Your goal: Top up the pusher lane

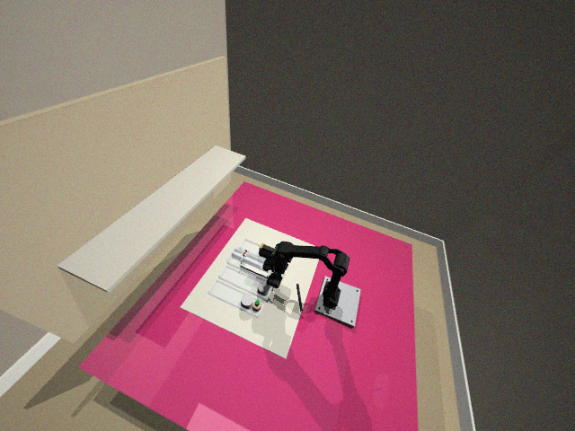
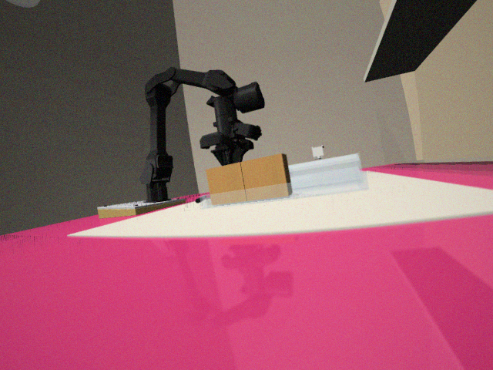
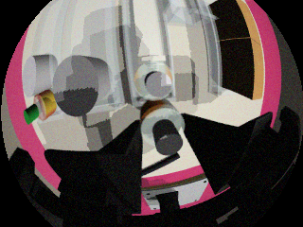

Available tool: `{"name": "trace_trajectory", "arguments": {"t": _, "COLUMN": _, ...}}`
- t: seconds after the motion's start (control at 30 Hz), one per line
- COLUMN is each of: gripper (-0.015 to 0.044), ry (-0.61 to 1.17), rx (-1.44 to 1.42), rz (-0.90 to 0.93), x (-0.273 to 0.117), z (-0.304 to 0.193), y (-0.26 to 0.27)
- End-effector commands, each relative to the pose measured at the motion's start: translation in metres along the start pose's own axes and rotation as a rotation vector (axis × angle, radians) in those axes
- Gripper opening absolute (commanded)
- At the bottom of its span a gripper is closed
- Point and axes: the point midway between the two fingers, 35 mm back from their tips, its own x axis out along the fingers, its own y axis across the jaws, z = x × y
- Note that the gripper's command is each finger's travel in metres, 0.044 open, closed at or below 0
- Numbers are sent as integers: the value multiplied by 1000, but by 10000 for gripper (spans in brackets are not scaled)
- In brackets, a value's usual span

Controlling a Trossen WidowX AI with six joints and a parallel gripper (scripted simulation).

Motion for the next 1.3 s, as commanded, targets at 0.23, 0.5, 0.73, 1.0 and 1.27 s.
{"name": "trace_trajectory", "arguments": {"t": 0.23, "gripper": 0, "ry": -30, "rx": -5, "rz": 4, "x": -5, "z": 13, "y": 1}}
{"name": "trace_trajectory", "arguments": {"t": 0.5, "gripper": 0, "ry": -30, "rx": -5, "rz": 4, "x": -5, "z": 16, "y": 1}}
{"name": "trace_trajectory", "arguments": {"t": 0.73, "gripper": 0, "ry": -31, "rx": -5, "rz": 4, "x": -6, "z": 19, "y": 1}}
{"name": "trace_trajectory", "arguments": {"t": 1.0, "gripper": 0, "ry": -31, "rx": -5, "rz": 4, "x": -7, "z": 22, "y": 1}}
{"name": "trace_trajectory", "arguments": {"t": 1.27, "gripper": 0, "ry": -31, "rx": -5, "rz": 4, "x": -8, "z": 25, "y": 1}}
